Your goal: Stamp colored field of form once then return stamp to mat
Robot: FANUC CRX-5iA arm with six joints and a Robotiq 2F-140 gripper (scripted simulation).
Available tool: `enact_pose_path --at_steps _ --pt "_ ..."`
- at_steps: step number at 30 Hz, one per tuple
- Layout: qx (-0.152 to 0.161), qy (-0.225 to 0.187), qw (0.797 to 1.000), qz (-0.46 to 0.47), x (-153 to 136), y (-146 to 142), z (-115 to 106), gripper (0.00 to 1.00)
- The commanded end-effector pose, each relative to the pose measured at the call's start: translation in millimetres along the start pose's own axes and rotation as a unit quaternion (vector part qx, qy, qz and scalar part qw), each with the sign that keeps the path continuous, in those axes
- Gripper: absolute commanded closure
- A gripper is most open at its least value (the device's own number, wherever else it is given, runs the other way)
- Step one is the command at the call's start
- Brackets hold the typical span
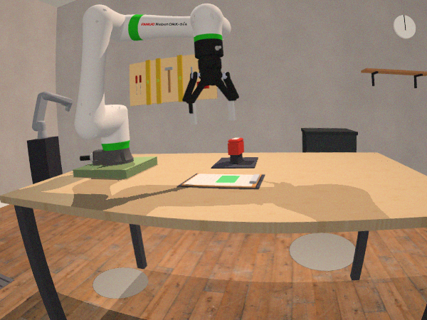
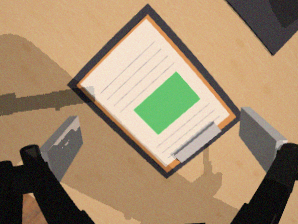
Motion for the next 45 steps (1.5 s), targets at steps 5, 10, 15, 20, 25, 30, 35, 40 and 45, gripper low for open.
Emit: enact_pose_path --at_steps 5,10,15,20,25,30,35,40,45 --pt "0.004 -0.004 0.972 0.233 1 1 -21 0.00" --pt "0.004 -0.004 0.937 0.349 1 1 -23 0.00" --pt "0.008 -0.006 0.910 0.415 1 1 -23 0.00" --pt "0.014 -0.010 0.883 0.469 4 6 -22 0.50" --pt "0.014 -0.010 0.883 0.469 18 33 -16 0.50" --pt "0.014 -0.010 0.883 0.469 45 82 -4 0.50" --pt "0.014 -0.010 0.883 0.469 65 119 4 0.50" --pt "0.014 -0.010 0.883 0.469 100 181 19 0.50" --pt "0.014 -0.010 0.883 0.469 127 230 30 0.50"
Point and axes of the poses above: the point where the finger pads meet when closed, its own z axis out along the fingers, its own y axis across the jaws, x = y × z, the point moved 3 cm from there along -z, back along the fingers, and after that the axes turned 9 degrees about -z, right-handed, at the moved point
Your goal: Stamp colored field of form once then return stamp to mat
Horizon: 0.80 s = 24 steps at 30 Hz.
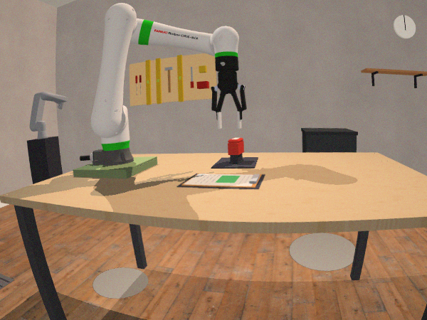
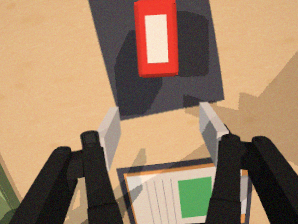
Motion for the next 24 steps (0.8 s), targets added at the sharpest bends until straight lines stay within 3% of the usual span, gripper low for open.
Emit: enact_pose_path --at_steps 1,8,24 --pt "-0.003 -0.002 1.000 0.002 51 10 7 0.50" --pt "-0.003 -0.002 1.000 0.002 69 12 10 0.50" --pt "-0.003 -0.002 1.000 0.002 69 12 13 0.50"
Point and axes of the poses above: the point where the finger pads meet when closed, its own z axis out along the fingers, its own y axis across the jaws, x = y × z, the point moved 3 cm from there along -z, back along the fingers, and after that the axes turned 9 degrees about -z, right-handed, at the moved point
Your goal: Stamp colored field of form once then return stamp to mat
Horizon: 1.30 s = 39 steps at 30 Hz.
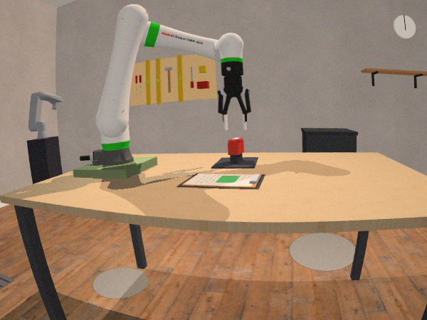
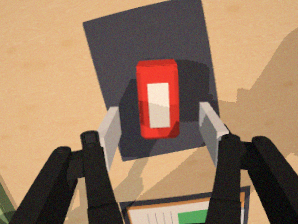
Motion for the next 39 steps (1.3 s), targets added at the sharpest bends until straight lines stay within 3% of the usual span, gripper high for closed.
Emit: enact_pose_path --at_steps 1,25,39 --pt "0.000 0.000 1.000 0.000 0 0 3 0.50" --pt "0.000 0.000 1.000 0.000 0 0 89 0.50" --pt "0.000 0.000 1.000 0.000 0 0 98 0.50"
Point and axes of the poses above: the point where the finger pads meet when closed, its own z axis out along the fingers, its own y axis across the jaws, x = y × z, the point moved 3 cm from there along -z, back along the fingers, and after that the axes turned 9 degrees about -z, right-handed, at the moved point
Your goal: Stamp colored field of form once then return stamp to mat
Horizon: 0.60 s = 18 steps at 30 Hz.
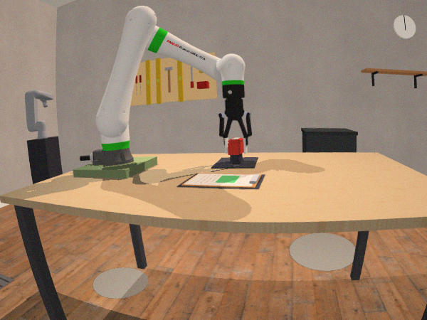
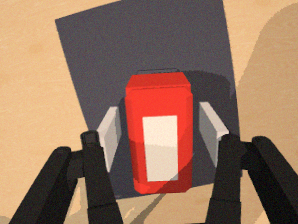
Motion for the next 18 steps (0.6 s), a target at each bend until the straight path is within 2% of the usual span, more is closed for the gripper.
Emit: enact_pose_path --at_steps 1,6,7,18 --pt "0.000 0.000 1.000 0.000 0.0 0.2 -0.2 0.50" --pt "0.000 0.000 1.000 0.000 0.0 0.2 -0.2 0.50" --pt "0.000 0.000 1.000 0.000 0.0 0.2 -0.2 0.84" --pt "0.000 0.000 1.000 0.000 0.0 0.2 -0.2 0.84"
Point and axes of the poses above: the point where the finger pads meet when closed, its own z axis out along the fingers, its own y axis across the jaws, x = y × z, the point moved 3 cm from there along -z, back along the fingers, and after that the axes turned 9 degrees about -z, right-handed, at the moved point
